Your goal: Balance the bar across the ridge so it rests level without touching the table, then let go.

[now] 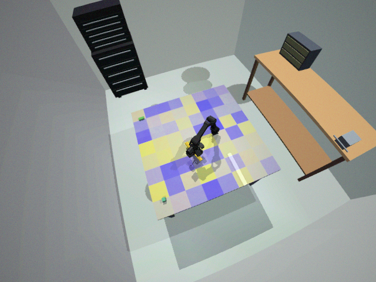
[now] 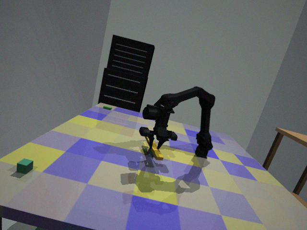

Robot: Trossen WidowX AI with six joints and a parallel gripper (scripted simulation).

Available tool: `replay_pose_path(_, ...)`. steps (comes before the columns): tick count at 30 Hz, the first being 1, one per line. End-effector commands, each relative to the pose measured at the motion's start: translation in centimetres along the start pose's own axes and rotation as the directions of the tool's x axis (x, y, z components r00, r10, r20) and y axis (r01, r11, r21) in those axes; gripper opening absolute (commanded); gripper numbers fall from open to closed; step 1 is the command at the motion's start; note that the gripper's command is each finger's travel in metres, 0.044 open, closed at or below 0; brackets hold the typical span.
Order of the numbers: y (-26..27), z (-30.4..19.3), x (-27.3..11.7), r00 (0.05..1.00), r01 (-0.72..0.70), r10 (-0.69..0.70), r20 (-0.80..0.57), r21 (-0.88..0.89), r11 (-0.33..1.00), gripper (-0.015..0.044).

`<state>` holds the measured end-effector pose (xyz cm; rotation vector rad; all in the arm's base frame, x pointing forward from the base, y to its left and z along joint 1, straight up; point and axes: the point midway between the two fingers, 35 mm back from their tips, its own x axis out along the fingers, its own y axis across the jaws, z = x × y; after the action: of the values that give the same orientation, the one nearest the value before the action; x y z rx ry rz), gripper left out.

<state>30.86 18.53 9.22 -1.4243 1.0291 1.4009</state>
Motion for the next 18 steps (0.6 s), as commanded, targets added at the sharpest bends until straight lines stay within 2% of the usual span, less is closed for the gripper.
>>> replay_pose_path(1,0.0,-0.01,0.01,1.0,0.0,0.0,0.0,0.0,1.0,0.0171)
replay_pose_path(18,0.0,-0.01,0.01,1.0,0.0,0.0,0.0,0.0,1.0,0.0185)
